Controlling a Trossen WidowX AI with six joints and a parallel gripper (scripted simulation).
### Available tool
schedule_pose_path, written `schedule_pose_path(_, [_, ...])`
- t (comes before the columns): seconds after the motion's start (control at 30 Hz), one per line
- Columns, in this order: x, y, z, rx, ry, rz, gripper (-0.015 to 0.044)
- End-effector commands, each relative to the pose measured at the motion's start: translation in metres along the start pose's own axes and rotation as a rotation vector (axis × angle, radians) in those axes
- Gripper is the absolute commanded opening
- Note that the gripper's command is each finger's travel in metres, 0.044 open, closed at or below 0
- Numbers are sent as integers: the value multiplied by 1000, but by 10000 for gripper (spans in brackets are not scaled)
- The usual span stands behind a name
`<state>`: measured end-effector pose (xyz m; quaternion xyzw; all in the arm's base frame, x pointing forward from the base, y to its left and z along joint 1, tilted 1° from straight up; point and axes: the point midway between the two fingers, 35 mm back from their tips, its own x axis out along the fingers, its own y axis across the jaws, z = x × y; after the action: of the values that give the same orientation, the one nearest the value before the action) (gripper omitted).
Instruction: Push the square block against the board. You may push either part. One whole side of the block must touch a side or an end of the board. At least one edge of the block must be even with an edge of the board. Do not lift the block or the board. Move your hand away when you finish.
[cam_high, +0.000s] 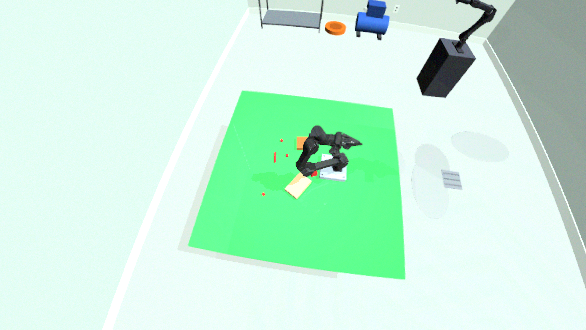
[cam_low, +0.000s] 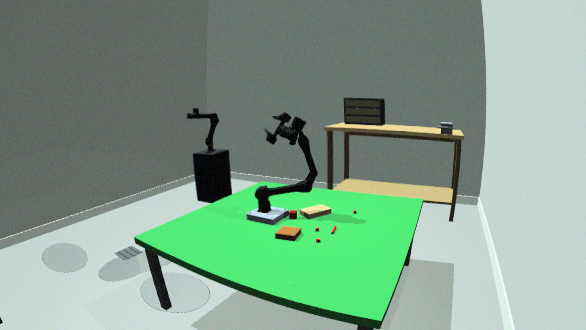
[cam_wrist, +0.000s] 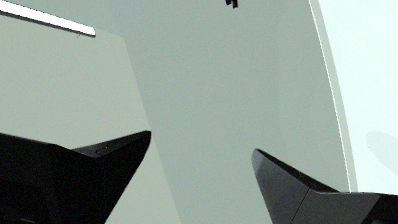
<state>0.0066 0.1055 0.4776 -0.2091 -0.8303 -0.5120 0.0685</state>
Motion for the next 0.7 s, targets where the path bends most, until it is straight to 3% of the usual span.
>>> schedule_pose_path(0.0, [0, 0, 0, 0, 0, 0, 374])
schedule_pose_path(0.47, [55, -50, -53, -194, 211, -239, 6])
schedule_pose_path(0.67, [71, -81, -85, -294, 345, -351, 0])
